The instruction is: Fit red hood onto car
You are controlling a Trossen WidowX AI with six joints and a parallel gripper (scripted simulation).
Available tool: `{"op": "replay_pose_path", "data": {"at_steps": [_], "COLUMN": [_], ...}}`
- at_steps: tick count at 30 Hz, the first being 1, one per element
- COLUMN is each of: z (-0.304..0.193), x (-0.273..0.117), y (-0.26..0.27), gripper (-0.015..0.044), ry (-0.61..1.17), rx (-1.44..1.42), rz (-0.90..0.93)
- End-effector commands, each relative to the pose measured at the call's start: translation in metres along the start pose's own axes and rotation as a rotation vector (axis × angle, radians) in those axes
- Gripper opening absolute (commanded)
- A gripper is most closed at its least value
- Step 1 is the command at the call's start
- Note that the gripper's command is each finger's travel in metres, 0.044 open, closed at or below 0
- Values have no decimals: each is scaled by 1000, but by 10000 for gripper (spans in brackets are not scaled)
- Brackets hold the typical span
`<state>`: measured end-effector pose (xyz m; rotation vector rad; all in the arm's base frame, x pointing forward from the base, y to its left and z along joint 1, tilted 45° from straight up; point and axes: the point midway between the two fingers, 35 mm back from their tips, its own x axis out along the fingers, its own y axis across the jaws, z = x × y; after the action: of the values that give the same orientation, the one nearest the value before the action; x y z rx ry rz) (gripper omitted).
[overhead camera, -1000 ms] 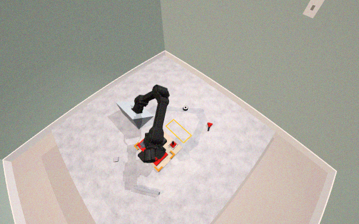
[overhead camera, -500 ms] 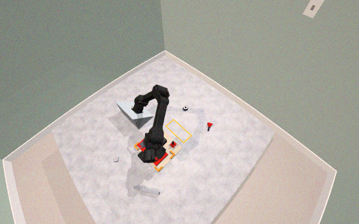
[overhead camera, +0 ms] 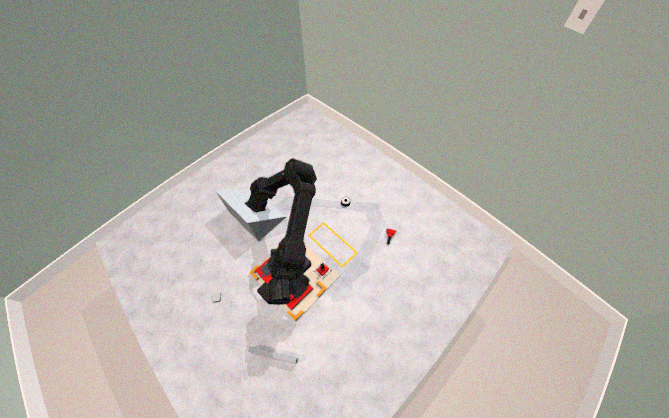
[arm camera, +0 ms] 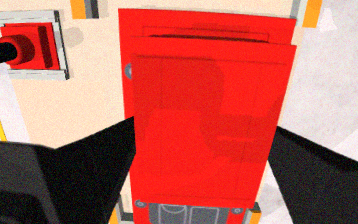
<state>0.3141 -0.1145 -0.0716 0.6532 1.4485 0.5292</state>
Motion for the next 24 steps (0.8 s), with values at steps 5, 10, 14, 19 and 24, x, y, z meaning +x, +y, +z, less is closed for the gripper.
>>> {"op": "replay_pose_path", "data": {"at_steps": [5,10,14,19,24], "z": [0,0,0,0,0], "x": [5,7,8,6,4], "y": [0,0,0,0,0], "gripper": [0,0,0,0,0], "ry": [-3,-3,-3,-2,-2], "rx": [7,7,7,6,6], "rz": [5,5,5,4,4]}}
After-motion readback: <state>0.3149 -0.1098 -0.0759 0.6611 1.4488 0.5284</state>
